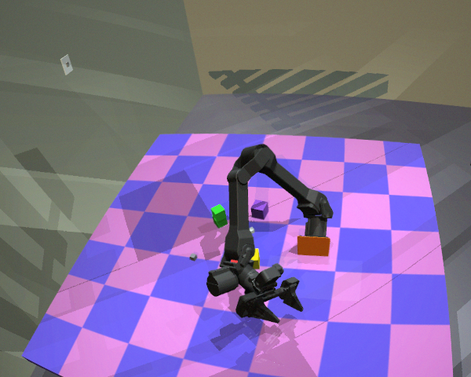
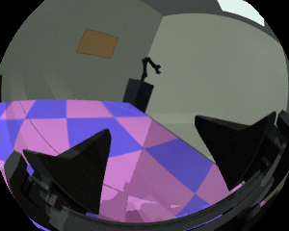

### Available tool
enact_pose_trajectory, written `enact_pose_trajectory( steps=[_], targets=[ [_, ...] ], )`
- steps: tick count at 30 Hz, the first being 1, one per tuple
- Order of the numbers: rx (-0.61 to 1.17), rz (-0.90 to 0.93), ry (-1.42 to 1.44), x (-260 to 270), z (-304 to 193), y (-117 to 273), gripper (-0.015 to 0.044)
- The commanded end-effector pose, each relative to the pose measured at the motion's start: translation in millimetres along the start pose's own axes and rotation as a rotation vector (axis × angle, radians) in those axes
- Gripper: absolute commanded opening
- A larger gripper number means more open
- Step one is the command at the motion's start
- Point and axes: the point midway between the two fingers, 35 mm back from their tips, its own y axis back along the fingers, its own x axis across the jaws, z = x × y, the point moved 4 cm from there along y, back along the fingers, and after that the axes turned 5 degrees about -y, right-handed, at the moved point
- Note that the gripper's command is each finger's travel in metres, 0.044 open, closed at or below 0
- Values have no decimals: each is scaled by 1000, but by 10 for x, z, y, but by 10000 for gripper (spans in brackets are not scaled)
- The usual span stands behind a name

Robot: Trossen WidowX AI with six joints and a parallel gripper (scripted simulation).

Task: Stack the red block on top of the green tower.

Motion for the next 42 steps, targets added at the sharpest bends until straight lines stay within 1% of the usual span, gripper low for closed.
enact_pose_trajectory(
  steps=[1, 2, 12, 22, 32, 37, 42],
  targets=[
    [5, 0, -9, -2, -1, 4, 426],
    [21, 1, -37, -6, -4, 16, 440],
    [331, -56, -586, -52, -47, 325, 440],
    [630, -250, -1105, -8, -28, 758, 440],
    [886, -582, -1542, 104, 70, 1270, 440],
    [990, -805, -1719, 175, 154, 1547, 440],
    [1066, -1066, -1859, 251, 263, 1835, 440]
  ],
)
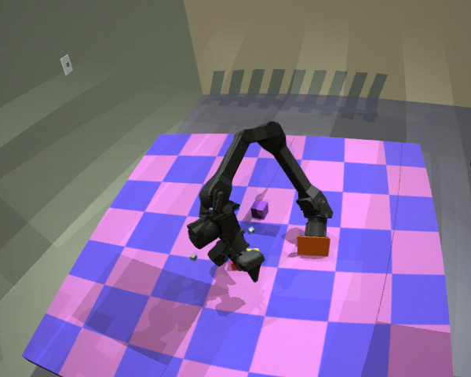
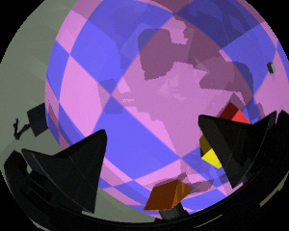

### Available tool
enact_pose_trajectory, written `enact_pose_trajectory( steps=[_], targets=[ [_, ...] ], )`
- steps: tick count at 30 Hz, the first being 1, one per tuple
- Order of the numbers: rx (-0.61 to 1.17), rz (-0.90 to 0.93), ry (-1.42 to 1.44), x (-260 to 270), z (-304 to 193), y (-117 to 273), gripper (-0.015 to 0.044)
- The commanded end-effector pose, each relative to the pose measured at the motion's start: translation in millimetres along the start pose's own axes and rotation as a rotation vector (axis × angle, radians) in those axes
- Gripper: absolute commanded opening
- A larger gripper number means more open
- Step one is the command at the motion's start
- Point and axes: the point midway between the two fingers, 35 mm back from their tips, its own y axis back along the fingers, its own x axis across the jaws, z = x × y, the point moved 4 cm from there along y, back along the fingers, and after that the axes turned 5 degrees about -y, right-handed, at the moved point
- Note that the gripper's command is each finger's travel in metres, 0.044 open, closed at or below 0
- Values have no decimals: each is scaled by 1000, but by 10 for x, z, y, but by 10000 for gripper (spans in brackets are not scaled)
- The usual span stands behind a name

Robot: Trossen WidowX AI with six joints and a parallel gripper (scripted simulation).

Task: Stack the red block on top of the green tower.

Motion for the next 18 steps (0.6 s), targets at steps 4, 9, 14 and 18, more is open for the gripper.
enact_pose_trajectory(
  steps=[4, 9, 14, 18],
  targets=[
    [-49, -191, -315, -337, -69, 291, 440],
    [-120, -333, -543, -580, -142, 515, 440],
    [-148, -373, -607, -646, -162, 583, 440],
    [-148, -373, -607, -649, -162, 575, 440]
  ],
)
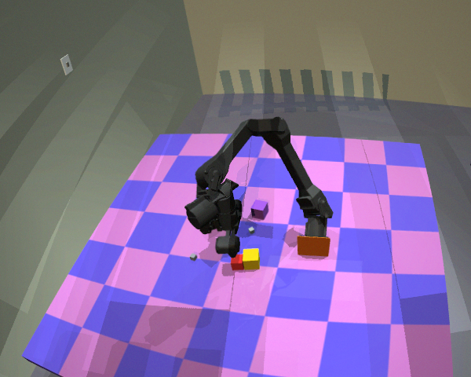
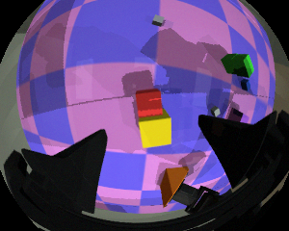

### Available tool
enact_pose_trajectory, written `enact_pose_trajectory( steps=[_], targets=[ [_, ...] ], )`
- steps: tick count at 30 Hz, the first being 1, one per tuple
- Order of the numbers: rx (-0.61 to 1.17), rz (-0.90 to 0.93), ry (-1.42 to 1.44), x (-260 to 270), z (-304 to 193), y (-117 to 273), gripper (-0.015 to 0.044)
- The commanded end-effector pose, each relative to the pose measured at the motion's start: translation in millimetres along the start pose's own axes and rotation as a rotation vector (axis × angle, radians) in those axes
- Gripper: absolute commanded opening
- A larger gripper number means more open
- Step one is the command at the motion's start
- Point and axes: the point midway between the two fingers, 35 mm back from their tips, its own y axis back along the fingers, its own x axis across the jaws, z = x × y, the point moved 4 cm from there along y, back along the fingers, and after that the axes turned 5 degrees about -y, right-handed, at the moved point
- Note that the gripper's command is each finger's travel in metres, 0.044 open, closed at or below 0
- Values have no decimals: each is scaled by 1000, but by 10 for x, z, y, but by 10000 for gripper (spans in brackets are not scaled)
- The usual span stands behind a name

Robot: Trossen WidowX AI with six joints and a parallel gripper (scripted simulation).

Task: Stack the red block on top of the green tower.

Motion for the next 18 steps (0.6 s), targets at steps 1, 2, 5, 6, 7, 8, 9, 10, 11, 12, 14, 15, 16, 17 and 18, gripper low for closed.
enact_pose_trajectory(
  steps=[1, 2, 5, 6, 7, 8, 9, 10, 11, 12, 14, 15, 16, 17, 18],
  targets=[
    [-7, -4, -16, -24, 13, -1, 440],
    [-8, -4, -16, -24, 14, -13, 440],
    [-8, -4, -16, -21, 22, -116, 440],
    [-8, -4, -16, -21, 24, -169, 440],
    [-8, -4, -16, -21, 26, -231, 440],
    [-8, -5, -16, -22, 26, -304, 440],
    [-8, -5, -17, -25, 24, -381, 440],
    [-8, -6, -17, -27, 21, -444, 440],
    [-8, -6, -17, -29, 19, -482, 440],
    [-8, -6, -17, -30, 18, -495, 440],
    [-8, -6, -17, -25, 18, -495, 440],
    [-8, -6, -17, -23, 18, -495, 440],
    [-8, -6, -17, -23, 18, -497, 440],
    [-8, -6, -17, -23, 19, -503, 440],
    [-8, -6, -17, -23, 20, -511, 440]
  ],
)
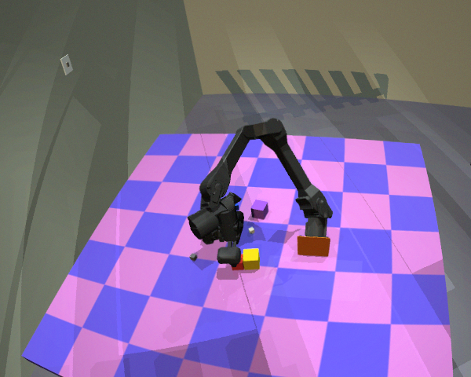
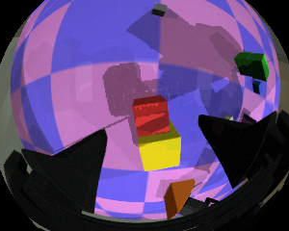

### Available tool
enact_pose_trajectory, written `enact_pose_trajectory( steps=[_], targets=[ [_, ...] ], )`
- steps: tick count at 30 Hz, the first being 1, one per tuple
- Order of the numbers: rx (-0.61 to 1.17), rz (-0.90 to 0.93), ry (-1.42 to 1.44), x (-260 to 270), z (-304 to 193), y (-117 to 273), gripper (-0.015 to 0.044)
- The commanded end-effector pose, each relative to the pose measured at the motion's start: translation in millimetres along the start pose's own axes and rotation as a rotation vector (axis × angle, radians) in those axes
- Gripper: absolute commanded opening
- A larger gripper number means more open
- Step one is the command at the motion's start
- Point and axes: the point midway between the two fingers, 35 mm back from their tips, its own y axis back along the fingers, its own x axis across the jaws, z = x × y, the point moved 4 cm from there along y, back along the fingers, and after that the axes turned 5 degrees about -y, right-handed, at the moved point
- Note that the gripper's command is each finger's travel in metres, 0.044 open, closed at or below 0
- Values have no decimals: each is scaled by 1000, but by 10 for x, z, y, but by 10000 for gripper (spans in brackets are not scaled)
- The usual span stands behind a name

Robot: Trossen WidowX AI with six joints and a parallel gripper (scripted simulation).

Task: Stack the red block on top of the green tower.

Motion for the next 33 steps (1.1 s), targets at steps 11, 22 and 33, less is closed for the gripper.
enact_pose_trajectory(
  steps=[11, 22, 33],
  targets=[
    [3, -9, 9, 0, -5, -219, 440],
    [3, -10, 9, -5, -9, -399, 440],
    [3, -11, 9, -8, -14, -471, 440]
  ],
)
